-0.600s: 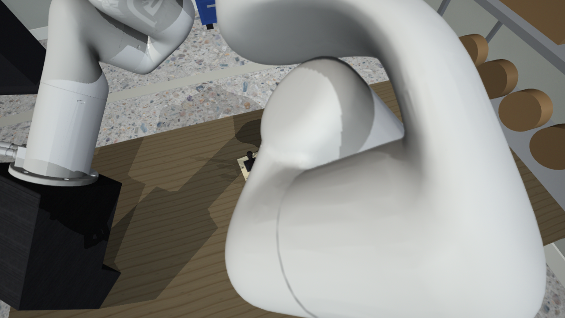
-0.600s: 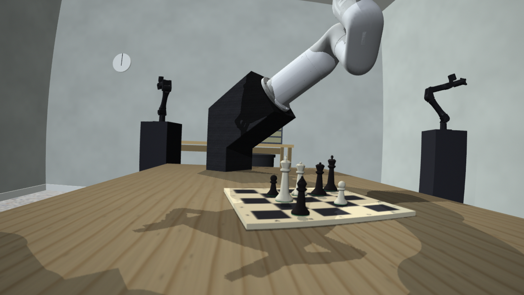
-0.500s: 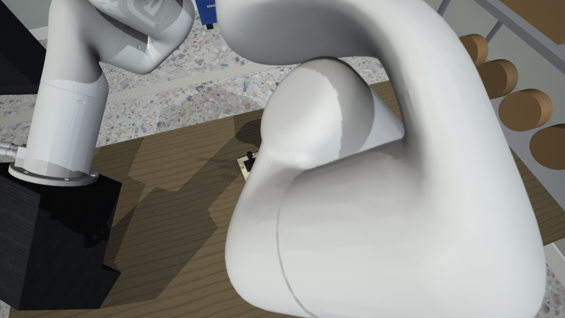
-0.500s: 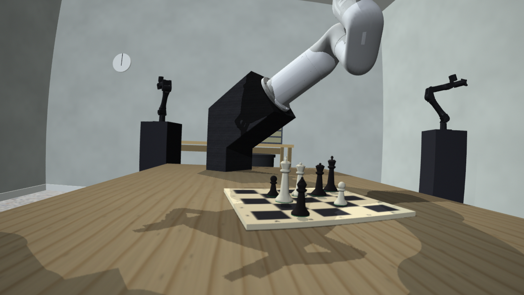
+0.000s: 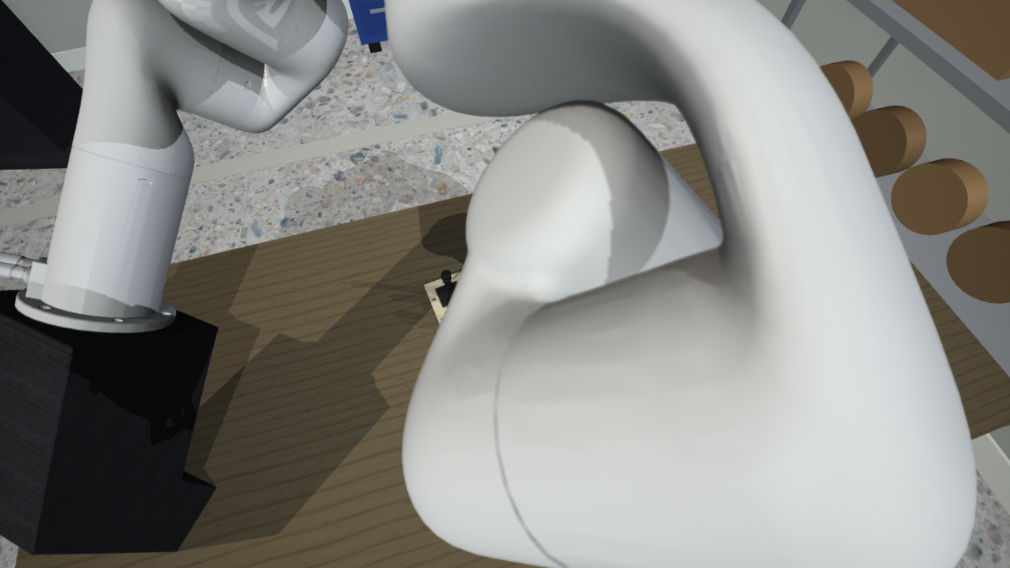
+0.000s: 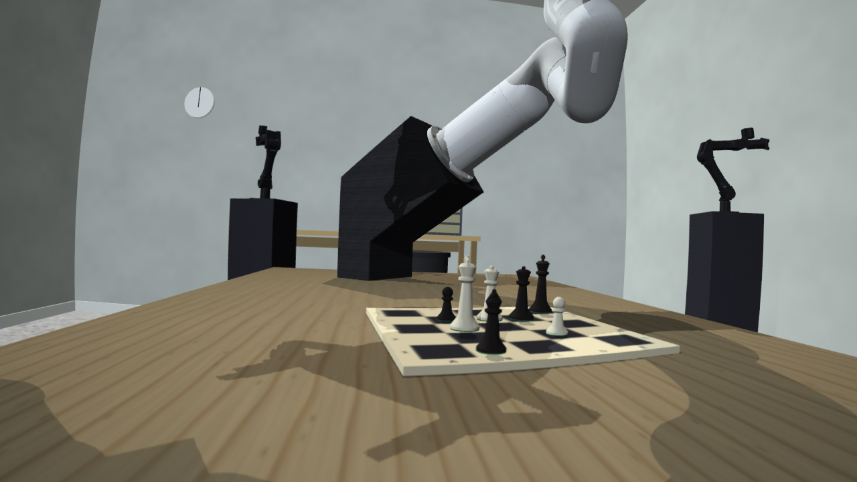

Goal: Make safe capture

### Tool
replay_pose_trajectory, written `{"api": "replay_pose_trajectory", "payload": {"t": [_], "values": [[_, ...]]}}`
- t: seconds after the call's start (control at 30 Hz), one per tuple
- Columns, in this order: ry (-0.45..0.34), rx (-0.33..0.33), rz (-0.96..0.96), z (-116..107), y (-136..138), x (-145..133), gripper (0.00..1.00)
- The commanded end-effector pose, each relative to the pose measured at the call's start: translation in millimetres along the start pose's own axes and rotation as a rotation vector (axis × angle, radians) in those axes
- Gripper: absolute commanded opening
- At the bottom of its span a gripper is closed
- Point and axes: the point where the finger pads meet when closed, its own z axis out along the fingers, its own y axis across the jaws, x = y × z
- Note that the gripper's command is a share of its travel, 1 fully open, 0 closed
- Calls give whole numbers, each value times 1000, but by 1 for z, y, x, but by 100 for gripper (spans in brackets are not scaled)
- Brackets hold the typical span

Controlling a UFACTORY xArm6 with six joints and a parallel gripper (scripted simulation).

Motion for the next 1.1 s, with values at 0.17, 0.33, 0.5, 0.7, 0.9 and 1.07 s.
{"api": "replay_pose_trajectory", "payload": {"t": [0.17,0.33,0.5,0.7,0.9,1.07], "values": [[20,26,-53,-3,3,9,100],[106,108,-219,-10,10,45,100],[184,185,-373,-16,18,80,100],[290,295,-590,-24,28,125,100],[408,413,-816,-32,41,177,100],[446,451,-889,-35,44,194,100]]}}
